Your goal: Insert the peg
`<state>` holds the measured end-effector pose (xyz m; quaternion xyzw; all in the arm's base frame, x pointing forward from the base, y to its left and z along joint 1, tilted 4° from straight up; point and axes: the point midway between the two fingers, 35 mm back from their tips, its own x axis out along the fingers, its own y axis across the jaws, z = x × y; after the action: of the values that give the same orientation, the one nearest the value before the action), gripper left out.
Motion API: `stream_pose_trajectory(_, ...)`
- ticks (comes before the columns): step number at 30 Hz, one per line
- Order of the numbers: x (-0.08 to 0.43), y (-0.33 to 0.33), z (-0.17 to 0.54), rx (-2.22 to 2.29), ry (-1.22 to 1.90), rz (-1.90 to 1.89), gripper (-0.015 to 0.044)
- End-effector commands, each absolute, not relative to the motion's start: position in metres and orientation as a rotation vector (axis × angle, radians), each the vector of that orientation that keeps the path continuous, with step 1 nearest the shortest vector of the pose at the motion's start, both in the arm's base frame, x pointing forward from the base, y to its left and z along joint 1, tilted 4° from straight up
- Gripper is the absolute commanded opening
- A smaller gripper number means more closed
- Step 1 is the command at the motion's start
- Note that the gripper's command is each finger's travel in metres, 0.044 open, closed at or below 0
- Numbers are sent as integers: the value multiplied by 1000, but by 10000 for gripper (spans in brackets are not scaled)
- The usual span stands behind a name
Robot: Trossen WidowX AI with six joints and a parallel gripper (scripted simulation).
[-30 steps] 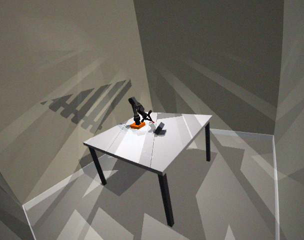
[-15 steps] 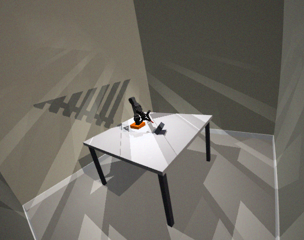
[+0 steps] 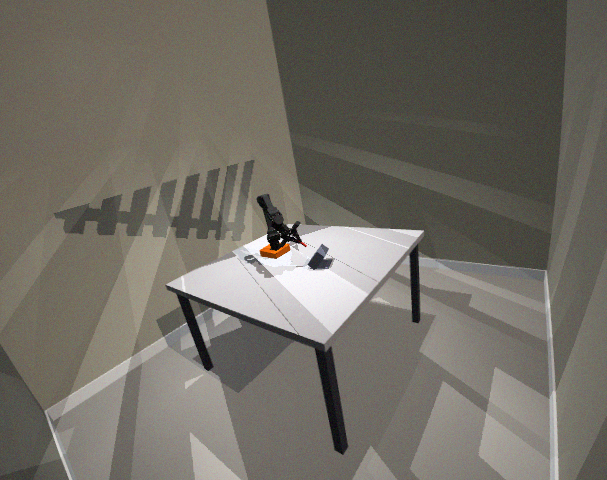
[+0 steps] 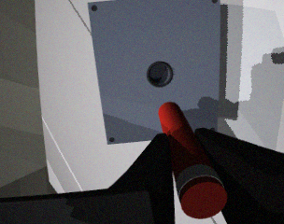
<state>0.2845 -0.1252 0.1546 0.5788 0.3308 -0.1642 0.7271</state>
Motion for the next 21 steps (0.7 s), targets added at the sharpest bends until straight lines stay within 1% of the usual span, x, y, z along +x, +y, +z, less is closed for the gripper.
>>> stream_pose_trajectory(1, 289, -126, 148, 1290, 726, -368, 0)
stream_pose_trajectory(21, 308, -129, 131, 1327, 682, -376, 0)
